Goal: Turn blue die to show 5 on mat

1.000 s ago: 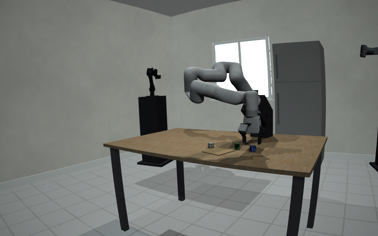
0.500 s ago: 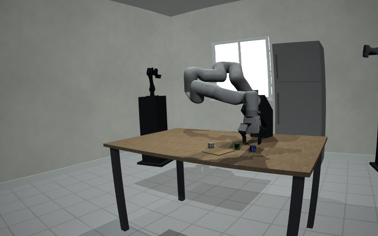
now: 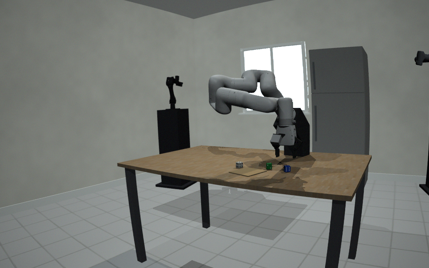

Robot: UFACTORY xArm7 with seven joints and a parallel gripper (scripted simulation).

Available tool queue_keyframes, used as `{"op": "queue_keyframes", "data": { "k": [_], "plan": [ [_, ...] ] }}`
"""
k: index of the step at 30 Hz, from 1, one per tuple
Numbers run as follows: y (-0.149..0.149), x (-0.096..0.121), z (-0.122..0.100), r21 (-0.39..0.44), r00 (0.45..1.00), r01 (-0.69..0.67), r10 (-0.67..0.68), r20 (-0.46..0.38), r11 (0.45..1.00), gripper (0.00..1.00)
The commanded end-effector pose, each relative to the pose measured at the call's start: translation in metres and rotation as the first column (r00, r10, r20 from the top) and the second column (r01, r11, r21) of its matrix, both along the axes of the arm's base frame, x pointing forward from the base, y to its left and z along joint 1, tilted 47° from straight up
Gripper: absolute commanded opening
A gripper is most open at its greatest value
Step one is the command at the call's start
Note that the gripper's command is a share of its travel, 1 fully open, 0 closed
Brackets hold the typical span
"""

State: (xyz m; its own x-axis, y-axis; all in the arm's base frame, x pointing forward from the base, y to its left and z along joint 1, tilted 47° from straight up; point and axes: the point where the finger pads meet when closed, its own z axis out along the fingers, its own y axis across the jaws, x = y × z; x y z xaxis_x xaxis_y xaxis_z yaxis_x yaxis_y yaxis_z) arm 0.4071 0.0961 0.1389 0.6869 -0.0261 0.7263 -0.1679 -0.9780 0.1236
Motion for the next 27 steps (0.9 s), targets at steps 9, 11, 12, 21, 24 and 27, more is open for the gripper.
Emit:
{"op": "queue_keyframes", "data": {
  "k": [9, 11, 12, 21, 24, 27],
  "plan": [
    [0.014, -0.049, 0.047, 0.001, 1.0, -0.003, 0.003, 0.0, 1.0, 1.0],
    [0.015, -0.05, 0.048, 0.001, 1.0, -0.003, 0.003, 0.0, 1.0, 1.0],
    [0.015, -0.05, 0.048, 0.001, 1.0, -0.003, 0.003, 0.0, 1.0, 1.0],
    [0.015, -0.05, 0.048, 0.0, 1.0, -0.004, 0.004, -0.001, 1.0, 1.0],
    [0.014, -0.051, 0.047, -0.032, 0.999, -0.034, 0.034, -0.01, 0.999, 1.0],
    [0.014, -0.051, 0.047, -0.032, 0.999, -0.034, 0.034, -0.01, 0.999, 1.0]
  ]
}}
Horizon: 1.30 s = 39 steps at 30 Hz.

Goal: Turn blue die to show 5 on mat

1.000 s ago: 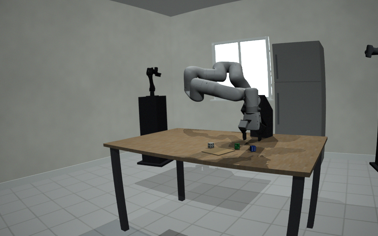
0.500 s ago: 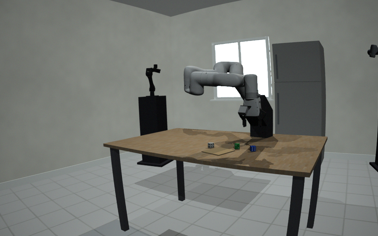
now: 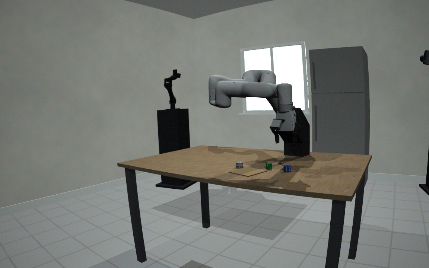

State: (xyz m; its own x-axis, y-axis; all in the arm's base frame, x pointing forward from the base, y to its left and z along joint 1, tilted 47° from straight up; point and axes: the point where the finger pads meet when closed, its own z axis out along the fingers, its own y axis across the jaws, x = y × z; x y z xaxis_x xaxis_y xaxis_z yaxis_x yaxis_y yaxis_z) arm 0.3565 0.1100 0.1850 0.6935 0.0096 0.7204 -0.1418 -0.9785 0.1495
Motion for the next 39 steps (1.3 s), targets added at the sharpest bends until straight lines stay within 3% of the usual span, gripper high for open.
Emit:
{"op": "queue_keyframes", "data": {
  "k": [1, 4, 6, 15, 17, 27, 29, 39],
  "plan": [
    [0.0, 0.0, 0.0, -0.007, 1.0, -0.009, 0.009, 0.0, 1.0, 1.0],
    [0.0, 0.0, 0.0, -0.007, 1.0, -0.009, 0.009, 0.0, 1.0, 1.0],
    [0.0, -0.004, -0.004, -0.089, 0.996, -0.089, 0.087, -0.027, 0.992, 1.0],
    [0.0, -0.004, -0.004, -0.089, 0.996, -0.089, 0.087, -0.027, 0.992, 1.0],
    [-0.002, -0.008, -0.01, -0.202, 0.978, -0.206, 0.194, -0.078, 0.958, 1.0],
    [-0.002, -0.008, -0.01, -0.202, 0.978, -0.206, 0.194, -0.078, 0.958, 1.0],
    [-0.003, -0.014, -0.017, -0.304, 0.946, -0.321, 0.291, -0.141, 0.897, 1.0],
    [-0.003, -0.014, -0.017, -0.304, 0.946, -0.321, 0.291, -0.141, 0.897, 1.0]
  ]
}}
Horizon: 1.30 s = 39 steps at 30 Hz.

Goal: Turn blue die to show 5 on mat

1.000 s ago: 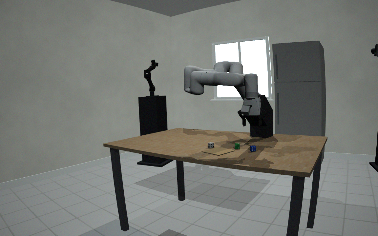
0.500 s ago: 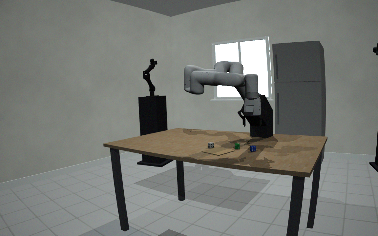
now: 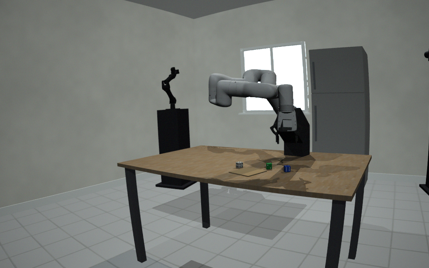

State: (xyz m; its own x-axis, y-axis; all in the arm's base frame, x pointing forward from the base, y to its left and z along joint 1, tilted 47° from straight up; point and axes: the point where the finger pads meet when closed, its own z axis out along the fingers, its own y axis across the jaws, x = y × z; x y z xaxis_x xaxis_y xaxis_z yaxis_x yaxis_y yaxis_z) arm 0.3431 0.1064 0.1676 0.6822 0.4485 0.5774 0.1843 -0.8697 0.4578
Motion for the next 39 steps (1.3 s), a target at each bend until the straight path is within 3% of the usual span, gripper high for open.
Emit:
{"op": "queue_keyframes", "data": {
  "k": [1, 2, 13, 39],
  "plan": [
    [-0.0001, -0.0024, -0.0023, -0.048, 0.999, -0.049, 0.048, -0.015, 0.998, 1.0],
    [-0.0005, -0.0039, -0.0043, -0.083, 0.996, -0.083, 0.081, -0.028, 0.993, 1.0],
    [-0.0009, -0.0054, -0.0061, -0.113, 0.993, -0.114, 0.11, -0.04, 0.987, 1.0],
    [-0.0011, -0.0052, -0.0063, -0.101, 0.994, -0.102, 0.099, -0.035, 0.99, 1.0]
  ]
}}
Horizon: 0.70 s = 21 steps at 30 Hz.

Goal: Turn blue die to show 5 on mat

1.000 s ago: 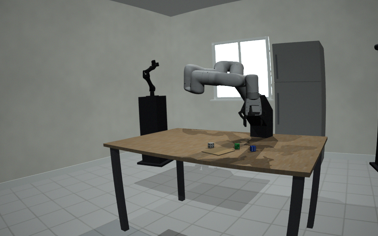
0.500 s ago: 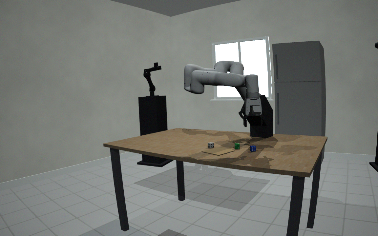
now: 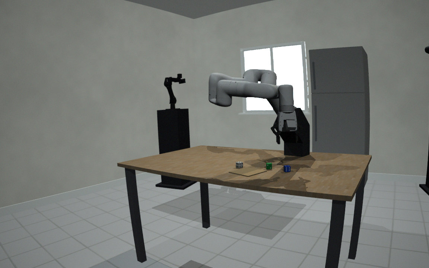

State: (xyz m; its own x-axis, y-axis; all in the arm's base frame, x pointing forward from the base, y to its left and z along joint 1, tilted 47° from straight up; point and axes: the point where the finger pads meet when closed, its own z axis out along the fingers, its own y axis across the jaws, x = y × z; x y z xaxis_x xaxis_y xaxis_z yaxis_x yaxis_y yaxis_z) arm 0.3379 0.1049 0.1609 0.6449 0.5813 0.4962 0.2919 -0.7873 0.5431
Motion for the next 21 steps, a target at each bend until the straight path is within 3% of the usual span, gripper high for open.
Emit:
{"op": "queue_keyframes", "data": {
  "k": [1, 11, 15, 18, 21],
  "plan": [
    [0.0003, 0.0002, 0.0004, 0.017, 1.0, 0.015, -0.015, 0.006, 1.0, 1.0],
    [-0.001, 0.0032, -0.0002, 0.166, 0.987, 0.148, -0.157, 0.038, 0.975, 1.0],
    [-0.0021, 0.0056, -0.001, 0.295, 0.959, 0.254, -0.28, 0.047, 0.921, 1.0],
    [-0.0025, 0.0066, -0.0014, 0.347, 0.943, 0.294, -0.329, 0.046, 0.89, 1.0],
    [-0.0033, 0.0083, -0.002, 0.433, 0.91, 0.357, -0.412, 0.037, 0.828, 1.0]
  ]
}}
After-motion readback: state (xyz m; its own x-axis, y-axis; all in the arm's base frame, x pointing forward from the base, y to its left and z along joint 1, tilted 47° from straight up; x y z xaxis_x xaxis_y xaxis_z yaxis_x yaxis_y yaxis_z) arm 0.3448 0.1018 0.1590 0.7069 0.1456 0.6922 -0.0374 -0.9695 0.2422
